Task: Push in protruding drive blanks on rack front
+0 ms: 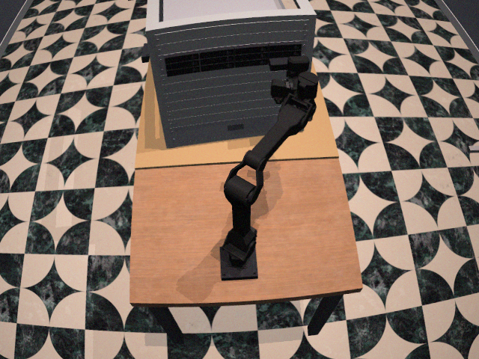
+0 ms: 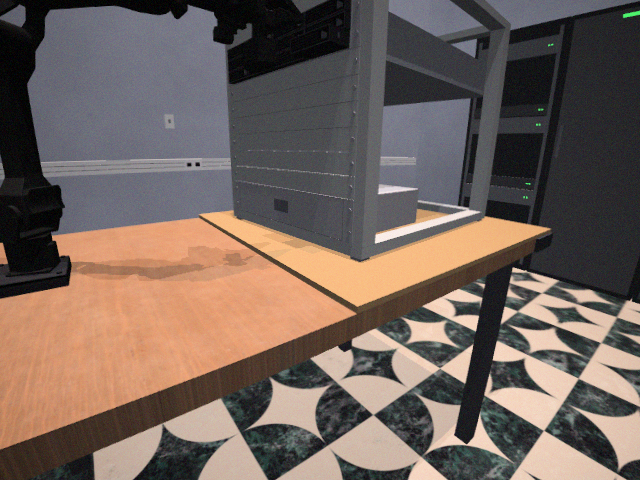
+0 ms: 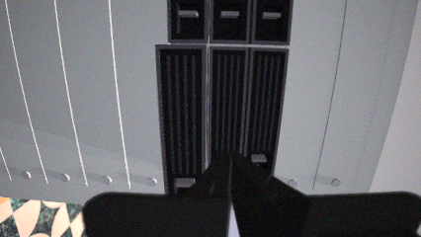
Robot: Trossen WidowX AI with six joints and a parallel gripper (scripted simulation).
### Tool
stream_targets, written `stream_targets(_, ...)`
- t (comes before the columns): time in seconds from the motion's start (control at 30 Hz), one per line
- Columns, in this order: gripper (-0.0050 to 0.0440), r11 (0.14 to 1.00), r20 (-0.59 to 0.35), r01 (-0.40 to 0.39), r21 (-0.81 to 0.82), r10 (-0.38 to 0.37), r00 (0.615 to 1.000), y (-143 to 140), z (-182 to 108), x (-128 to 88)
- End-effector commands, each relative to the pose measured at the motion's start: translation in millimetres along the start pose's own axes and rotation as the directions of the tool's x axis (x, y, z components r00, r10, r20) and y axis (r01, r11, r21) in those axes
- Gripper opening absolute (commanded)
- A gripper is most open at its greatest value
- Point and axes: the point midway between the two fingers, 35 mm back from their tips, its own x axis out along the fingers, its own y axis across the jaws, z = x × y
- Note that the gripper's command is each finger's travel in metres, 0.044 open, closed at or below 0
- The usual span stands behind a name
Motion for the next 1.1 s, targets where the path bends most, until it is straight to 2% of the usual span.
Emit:
stream_targets(0.0, -0.005, 1.0, 0.001, 0.018, -0.018, -0.018, 1.0, -10, 5, -6)
stream_targets(0.13, -0.005, 1.0, 0.001, 0.018, -0.018, -0.018, 1.0, -8, 6, -7)
stream_targets(0.37, -0.005, 1.0, 0.001, 0.018, -0.018, -0.018, 1.0, 14, 8, -13)
stream_targets(0.57, -0.005, 1.0, 0.001, 0.018, -0.018, -0.018, 1.0, 16, 9, -14)
stream_targets(0.77, -0.005, 1.0, 0.001, 0.018, -0.018, -0.018, 1.0, 16, 9, 2)
stream_targets(1.07, -0.005, 1.0, 0.001, 0.018, -0.018, -0.018, 1.0, 16, 9, 3)
